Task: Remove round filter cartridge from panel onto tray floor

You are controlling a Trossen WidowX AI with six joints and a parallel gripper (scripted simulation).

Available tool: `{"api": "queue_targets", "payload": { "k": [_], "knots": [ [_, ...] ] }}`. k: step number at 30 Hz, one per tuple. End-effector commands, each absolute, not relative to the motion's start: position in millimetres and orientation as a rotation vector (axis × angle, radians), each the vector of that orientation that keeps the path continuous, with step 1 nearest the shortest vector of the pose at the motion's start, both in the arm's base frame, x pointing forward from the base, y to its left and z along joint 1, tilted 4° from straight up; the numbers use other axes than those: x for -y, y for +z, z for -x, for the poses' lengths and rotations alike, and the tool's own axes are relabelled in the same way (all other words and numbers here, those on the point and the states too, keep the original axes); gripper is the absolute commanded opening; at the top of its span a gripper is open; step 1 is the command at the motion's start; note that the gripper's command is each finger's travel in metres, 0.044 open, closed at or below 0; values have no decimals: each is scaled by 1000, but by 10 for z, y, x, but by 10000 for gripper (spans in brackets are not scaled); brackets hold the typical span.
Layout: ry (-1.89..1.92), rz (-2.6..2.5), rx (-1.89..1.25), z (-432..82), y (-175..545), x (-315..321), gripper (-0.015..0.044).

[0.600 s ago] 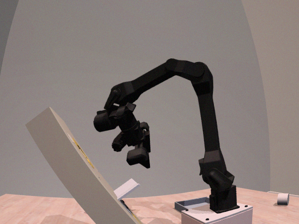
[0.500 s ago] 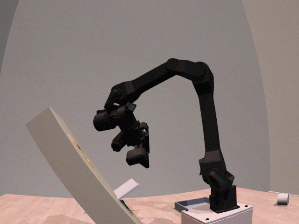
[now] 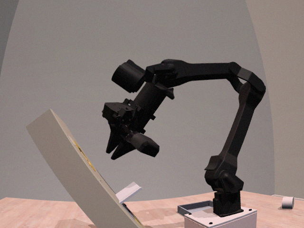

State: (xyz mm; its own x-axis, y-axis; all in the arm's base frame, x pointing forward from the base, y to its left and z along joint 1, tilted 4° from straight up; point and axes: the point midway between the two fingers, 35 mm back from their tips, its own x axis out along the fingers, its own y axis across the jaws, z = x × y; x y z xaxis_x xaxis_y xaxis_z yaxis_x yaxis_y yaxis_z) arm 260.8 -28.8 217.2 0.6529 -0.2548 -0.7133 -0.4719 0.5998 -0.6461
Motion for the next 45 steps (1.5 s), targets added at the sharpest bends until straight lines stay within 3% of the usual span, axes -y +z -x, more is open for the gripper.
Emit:
{"api": "queue_targets", "payload": {
  "k": [1,4,45],
  "knots": [
    [382,1133,-523,-2518,2341,-339,107],
    [455,1192,-382,-2443,2411,-555,107],
    [453,1192,-379,-2849,2181,-623,107]
  ]
}}
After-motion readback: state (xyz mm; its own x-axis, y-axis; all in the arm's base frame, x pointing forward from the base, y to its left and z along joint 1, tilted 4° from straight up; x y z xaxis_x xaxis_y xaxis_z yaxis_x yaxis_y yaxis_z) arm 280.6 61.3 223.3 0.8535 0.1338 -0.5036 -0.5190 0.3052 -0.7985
